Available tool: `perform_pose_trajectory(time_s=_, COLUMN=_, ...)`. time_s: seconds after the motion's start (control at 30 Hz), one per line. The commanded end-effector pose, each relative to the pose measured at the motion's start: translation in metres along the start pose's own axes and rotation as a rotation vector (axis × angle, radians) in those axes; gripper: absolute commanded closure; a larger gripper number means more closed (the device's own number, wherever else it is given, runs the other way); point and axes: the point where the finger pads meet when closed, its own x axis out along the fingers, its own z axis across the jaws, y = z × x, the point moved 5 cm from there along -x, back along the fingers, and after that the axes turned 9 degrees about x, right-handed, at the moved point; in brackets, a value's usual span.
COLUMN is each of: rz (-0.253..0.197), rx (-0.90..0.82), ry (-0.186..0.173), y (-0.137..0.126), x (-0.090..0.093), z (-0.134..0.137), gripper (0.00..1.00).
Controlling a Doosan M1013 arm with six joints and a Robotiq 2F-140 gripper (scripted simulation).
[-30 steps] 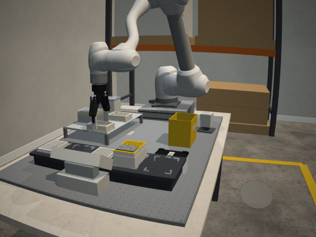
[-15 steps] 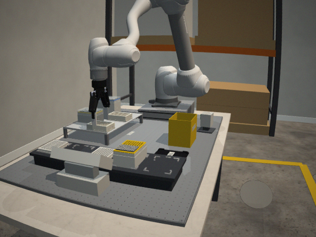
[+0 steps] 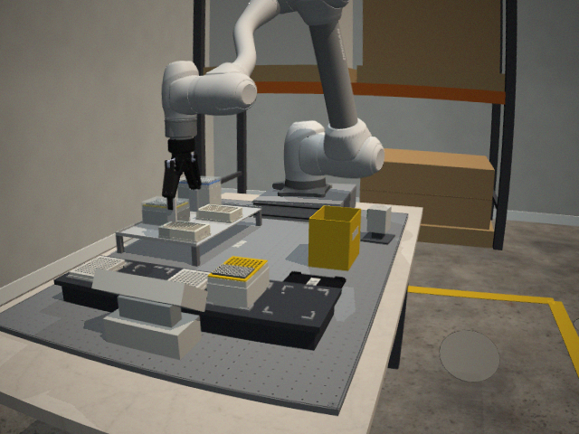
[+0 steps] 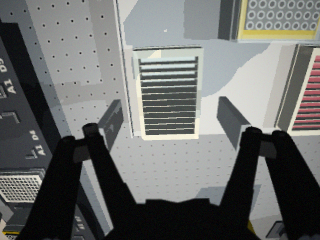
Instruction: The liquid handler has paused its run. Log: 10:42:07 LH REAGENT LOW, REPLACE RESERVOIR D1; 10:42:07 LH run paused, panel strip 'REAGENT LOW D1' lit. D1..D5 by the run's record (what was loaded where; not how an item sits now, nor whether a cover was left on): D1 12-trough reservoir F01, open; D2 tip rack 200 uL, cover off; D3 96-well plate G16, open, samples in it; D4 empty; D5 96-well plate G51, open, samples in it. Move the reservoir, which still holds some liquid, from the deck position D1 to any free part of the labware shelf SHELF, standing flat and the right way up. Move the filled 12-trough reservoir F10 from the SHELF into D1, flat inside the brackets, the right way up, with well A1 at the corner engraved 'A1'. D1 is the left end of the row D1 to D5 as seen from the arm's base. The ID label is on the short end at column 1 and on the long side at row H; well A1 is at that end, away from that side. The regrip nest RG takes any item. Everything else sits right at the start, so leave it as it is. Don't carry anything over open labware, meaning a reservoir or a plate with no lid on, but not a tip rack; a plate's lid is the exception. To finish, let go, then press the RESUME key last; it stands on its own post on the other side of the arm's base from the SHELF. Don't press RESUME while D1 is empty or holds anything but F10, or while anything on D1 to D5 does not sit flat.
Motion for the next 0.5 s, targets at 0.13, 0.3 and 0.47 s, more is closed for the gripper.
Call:
perform_pose_trajectory(time_s=0.13, rz=0.0, rx=0.0, ry=0.0, y=0.0, x=-0.011, z=0.0, gripper=0.23)
perform_pose_trajectory(time_s=0.3, rz=0.0, rx=0.0, ry=0.0, y=0.0, x=-0.018, z=0.0, gripper=0.23)
perform_pose_trajectory(time_s=0.47, rz=0.0, rx=0.0, ry=0.0, y=0.0, x=-0.026, z=0.0, gripper=0.23)
